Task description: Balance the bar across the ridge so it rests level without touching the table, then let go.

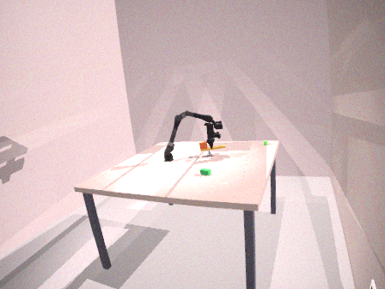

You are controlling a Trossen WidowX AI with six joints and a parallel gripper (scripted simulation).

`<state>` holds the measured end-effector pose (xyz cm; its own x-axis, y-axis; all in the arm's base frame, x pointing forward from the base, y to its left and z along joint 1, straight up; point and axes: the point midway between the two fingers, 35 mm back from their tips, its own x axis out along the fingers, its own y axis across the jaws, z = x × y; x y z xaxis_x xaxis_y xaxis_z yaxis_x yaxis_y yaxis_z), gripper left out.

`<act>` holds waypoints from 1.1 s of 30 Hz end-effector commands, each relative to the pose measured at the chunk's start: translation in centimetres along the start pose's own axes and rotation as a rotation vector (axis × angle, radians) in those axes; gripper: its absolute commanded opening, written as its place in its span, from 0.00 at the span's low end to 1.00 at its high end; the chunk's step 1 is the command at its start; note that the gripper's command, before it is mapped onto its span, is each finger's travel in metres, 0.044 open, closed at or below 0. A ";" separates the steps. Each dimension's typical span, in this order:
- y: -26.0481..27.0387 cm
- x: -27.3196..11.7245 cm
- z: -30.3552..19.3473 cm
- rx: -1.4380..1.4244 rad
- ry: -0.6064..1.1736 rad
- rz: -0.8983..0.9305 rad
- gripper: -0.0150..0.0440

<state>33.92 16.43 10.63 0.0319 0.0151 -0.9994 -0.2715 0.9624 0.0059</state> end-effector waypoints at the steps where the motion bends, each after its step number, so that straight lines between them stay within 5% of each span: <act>1: 0.0 0.1 0.0 0.003 0.000 0.000 0.25; 33: 0.0 0.4 0.0 0.003 0.000 0.000 0.25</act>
<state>33.93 16.43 10.47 0.0328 0.0159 -0.9993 -0.2713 0.9625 0.0064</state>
